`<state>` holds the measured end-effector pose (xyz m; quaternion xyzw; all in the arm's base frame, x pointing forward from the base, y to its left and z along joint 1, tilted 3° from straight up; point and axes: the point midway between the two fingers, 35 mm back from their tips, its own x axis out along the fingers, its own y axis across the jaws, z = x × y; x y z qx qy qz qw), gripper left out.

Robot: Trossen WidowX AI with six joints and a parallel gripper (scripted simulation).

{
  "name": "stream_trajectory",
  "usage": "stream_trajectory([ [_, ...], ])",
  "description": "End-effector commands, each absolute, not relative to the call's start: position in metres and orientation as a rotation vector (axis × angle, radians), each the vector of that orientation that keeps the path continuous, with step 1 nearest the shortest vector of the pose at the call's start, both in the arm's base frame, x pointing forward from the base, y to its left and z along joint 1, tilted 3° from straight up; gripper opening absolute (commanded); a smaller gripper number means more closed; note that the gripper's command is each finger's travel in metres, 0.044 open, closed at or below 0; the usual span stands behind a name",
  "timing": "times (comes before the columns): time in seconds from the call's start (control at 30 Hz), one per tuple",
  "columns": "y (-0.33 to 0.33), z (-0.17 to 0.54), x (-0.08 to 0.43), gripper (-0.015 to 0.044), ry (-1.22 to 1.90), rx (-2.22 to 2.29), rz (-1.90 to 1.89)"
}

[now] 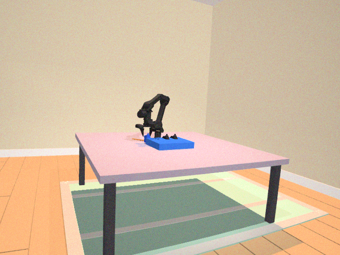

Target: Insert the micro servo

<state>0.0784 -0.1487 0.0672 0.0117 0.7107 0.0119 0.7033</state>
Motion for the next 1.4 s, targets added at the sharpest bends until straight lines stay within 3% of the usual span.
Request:
stream_trajectory([
  [0.0, -0.149, 0.066, 0.078, 0.0177, 1.586, 0.028, 0.023],
  [0.1, -0.149, 0.066, 0.078, 0.0099, 1.586, 0.028, 0.023],
  [0.27, -0.149, 0.066, 0.078, 0.0065, 1.586, 0.028, 0.023],
  [0.37, -0.149, 0.07, 0.078, 0.0, 1.586, 0.028, 0.023],
  [0.9, -0.149, 0.14, 0.078, 0.0, 1.586, 0.029, 0.023],
  [1.37, -0.144, 0.144, 0.075, 0.0, 1.586, 0.029, 0.024],
])
